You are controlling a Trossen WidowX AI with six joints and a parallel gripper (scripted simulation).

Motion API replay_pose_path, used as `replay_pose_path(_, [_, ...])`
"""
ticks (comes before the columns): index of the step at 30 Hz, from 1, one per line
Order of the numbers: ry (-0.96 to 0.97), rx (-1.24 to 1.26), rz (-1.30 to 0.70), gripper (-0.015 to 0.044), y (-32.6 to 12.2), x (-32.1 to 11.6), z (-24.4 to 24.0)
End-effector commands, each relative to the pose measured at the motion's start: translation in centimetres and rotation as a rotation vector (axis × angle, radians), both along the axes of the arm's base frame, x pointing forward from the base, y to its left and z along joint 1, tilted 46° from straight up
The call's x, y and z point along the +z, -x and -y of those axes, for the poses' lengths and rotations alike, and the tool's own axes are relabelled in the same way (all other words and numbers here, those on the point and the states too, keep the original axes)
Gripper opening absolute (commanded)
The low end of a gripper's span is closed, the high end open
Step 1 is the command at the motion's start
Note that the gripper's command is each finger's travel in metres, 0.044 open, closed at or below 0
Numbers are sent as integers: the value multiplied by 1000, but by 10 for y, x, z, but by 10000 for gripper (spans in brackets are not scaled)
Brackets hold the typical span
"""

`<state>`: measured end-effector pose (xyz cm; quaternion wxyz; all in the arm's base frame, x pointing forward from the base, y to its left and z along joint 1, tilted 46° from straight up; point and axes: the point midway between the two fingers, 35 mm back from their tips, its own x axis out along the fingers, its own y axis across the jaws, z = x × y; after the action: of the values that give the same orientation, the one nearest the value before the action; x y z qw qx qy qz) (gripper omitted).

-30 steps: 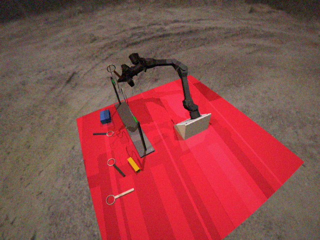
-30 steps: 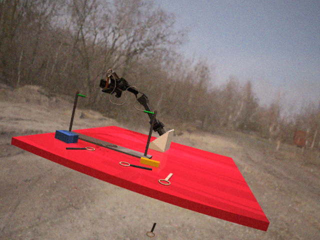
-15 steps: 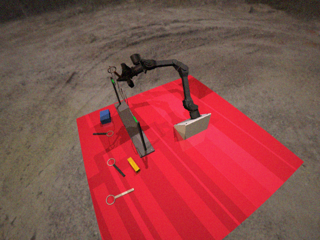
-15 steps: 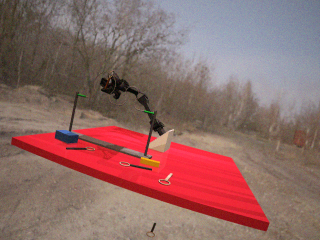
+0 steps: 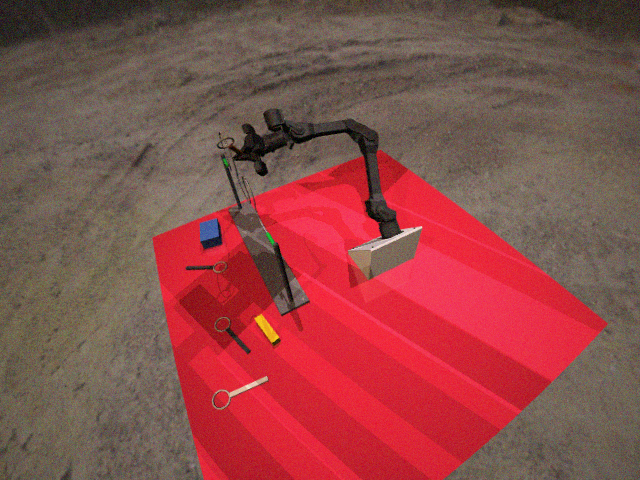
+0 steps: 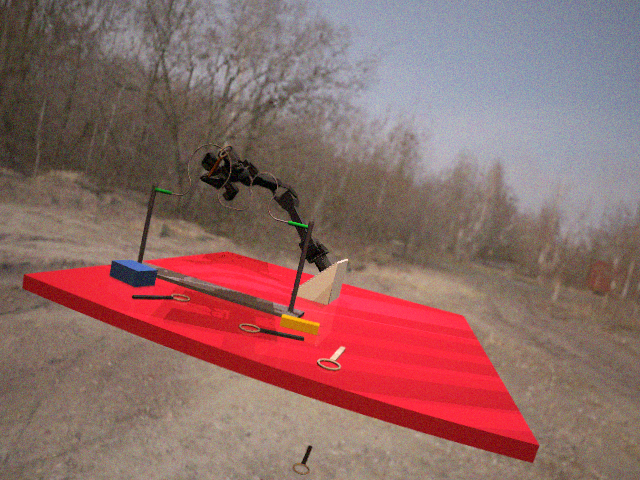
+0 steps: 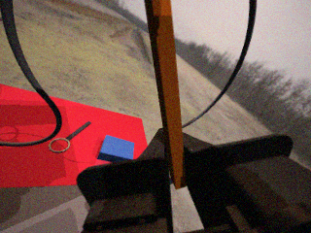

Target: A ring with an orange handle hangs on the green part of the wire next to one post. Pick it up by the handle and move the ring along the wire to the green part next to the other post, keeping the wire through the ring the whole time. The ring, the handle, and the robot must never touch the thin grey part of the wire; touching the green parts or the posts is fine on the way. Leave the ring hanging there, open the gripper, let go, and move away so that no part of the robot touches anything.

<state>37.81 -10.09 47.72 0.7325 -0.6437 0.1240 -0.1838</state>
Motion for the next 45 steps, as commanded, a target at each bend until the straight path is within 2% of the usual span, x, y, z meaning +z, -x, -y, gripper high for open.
replay_pose_path(1, [57, 4, -1, -150, 1, 1, -1])
replay_pose_path(45, [602, -3, 0, -150, 3, 20, -4])
